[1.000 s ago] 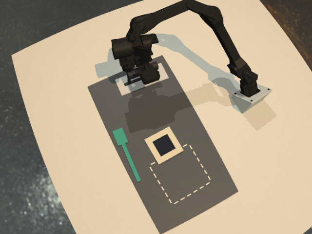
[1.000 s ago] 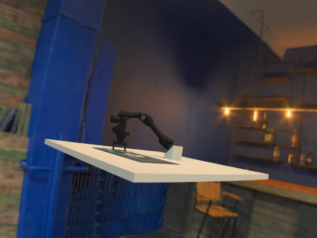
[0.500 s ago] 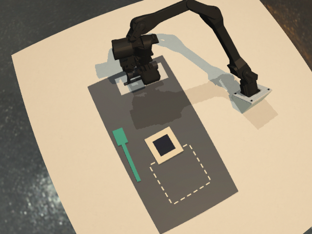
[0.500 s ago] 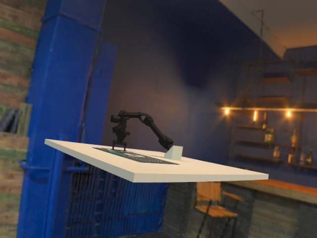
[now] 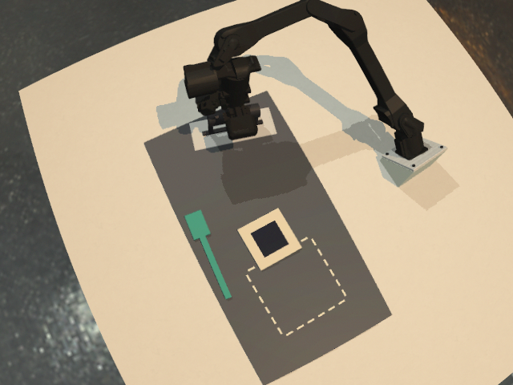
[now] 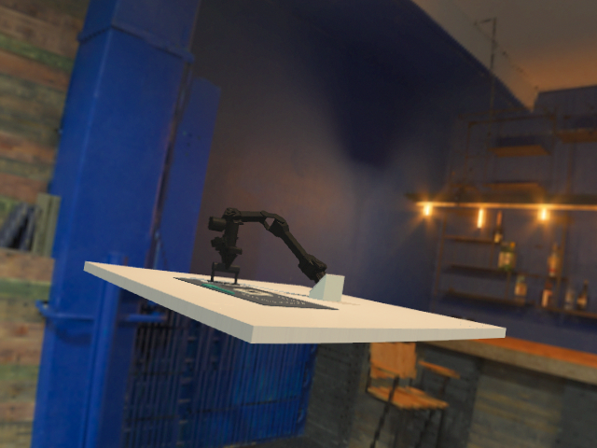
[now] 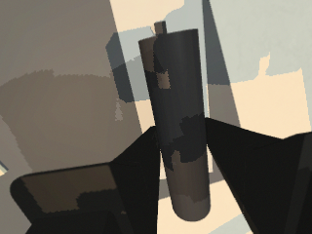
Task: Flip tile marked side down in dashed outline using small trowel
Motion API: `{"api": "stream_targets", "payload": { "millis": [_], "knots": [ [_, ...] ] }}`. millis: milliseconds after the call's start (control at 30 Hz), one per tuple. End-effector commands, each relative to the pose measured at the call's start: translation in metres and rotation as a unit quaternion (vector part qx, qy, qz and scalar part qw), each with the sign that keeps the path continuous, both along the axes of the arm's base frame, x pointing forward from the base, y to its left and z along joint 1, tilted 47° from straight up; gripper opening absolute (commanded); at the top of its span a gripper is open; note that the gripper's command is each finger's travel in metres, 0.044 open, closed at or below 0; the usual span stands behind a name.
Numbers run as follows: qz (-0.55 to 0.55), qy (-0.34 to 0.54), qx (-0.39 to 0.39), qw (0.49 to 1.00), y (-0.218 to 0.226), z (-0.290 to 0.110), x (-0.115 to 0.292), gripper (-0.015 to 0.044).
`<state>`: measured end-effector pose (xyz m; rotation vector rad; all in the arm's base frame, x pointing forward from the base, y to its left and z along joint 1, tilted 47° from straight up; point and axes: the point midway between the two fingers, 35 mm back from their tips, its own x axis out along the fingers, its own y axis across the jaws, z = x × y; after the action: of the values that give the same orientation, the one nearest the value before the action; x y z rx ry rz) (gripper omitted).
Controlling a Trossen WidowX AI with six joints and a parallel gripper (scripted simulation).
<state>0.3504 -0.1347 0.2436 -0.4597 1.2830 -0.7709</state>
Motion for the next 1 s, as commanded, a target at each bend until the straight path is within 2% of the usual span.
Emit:
{"api": "stream_targets", "payload": {
  "millis": [0,467,967],
  "knots": [
    [-0.039,-0.040,0.005,0.998,-0.0017,-0.0003,-0.0003,0.0130],
    [-0.178,-0.191,0.023,0.965,-0.0018,-0.0003,-0.0003,0.0130],
    [-0.313,-0.337,0.041,0.887,-0.0018,-0.0003,-0.0003,0.0130]
  ]
}}
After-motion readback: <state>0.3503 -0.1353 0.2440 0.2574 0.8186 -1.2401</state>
